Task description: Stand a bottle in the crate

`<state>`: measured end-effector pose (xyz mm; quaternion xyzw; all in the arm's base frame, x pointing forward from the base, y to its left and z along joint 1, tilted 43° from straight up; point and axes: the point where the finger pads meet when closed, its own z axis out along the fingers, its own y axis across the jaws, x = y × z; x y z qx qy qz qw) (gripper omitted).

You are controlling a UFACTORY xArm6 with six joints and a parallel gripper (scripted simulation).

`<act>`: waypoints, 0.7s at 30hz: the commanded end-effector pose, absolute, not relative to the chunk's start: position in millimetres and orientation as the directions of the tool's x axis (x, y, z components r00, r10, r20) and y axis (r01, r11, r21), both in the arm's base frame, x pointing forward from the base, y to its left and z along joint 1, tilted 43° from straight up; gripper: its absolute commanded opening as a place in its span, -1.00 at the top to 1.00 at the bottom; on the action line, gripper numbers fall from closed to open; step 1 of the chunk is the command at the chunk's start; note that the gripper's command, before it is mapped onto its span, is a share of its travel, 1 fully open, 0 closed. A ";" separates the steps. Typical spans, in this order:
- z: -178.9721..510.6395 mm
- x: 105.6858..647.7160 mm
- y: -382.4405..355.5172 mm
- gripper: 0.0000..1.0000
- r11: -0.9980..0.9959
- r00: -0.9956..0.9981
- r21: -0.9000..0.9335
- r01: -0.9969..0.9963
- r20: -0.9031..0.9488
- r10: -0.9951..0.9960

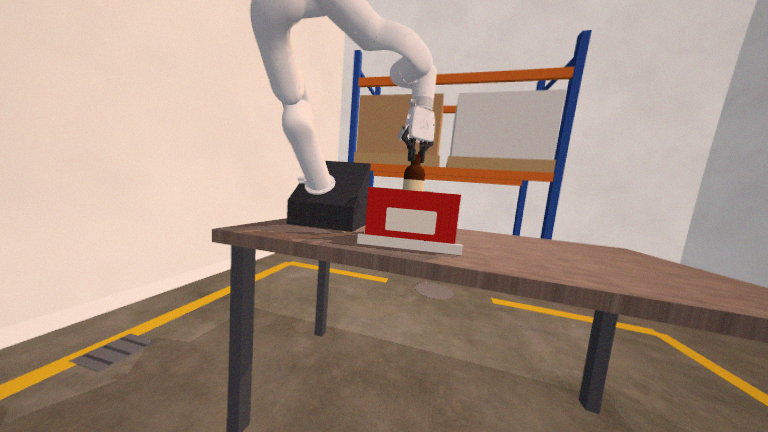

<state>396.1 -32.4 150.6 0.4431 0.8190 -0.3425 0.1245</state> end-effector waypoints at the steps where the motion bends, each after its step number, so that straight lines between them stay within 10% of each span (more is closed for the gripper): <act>1: 150.3 397.0 -32.8 1.00 0.374 -0.575 -0.448 0.812 -0.509 0.640; 21: 137.2 395.4 -44.8 1.00 0.374 -0.575 -0.448 0.812 -0.509 0.640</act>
